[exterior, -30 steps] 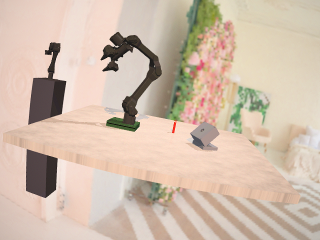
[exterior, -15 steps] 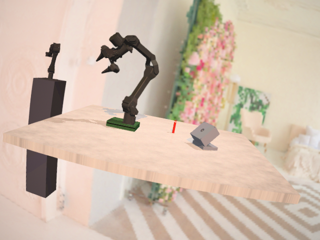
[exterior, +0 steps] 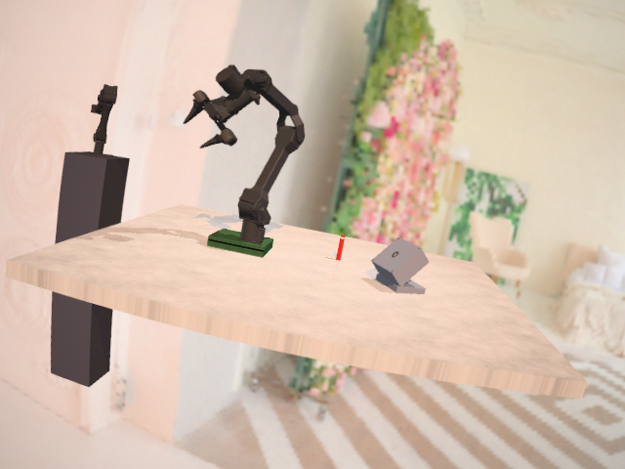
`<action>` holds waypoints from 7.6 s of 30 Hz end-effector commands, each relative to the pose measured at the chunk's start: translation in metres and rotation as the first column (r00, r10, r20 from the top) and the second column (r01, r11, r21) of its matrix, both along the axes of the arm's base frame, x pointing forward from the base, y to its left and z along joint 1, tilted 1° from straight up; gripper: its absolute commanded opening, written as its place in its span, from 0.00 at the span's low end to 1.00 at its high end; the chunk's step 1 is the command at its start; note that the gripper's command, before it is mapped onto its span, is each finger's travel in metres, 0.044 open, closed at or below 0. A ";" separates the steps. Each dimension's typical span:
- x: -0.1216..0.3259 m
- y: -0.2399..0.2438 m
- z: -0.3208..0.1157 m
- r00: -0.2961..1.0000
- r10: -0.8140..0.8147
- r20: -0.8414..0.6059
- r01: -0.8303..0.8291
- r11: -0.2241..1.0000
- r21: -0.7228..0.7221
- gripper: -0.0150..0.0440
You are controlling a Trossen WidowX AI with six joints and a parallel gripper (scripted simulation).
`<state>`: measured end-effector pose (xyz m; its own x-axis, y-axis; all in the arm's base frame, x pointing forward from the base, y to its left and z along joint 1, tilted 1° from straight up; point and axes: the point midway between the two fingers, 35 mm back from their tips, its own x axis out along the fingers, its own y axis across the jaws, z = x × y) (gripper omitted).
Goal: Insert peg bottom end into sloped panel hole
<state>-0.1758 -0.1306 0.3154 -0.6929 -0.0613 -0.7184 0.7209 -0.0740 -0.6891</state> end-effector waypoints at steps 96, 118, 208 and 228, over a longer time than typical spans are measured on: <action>0.304 -0.111 -0.074 -0.221 0.923 0.314 -0.895 -0.320 0.311 1.00; 0.381 -0.067 -0.098 -0.569 0.709 0.417 -0.639 -0.700 0.319 1.00; 0.446 0.278 -0.201 -0.296 -0.686 0.664 0.940 -0.332 0.076 1.00; 0.446 0.281 -0.221 -0.285 -0.691 0.665 0.945 -0.319 0.074 1.00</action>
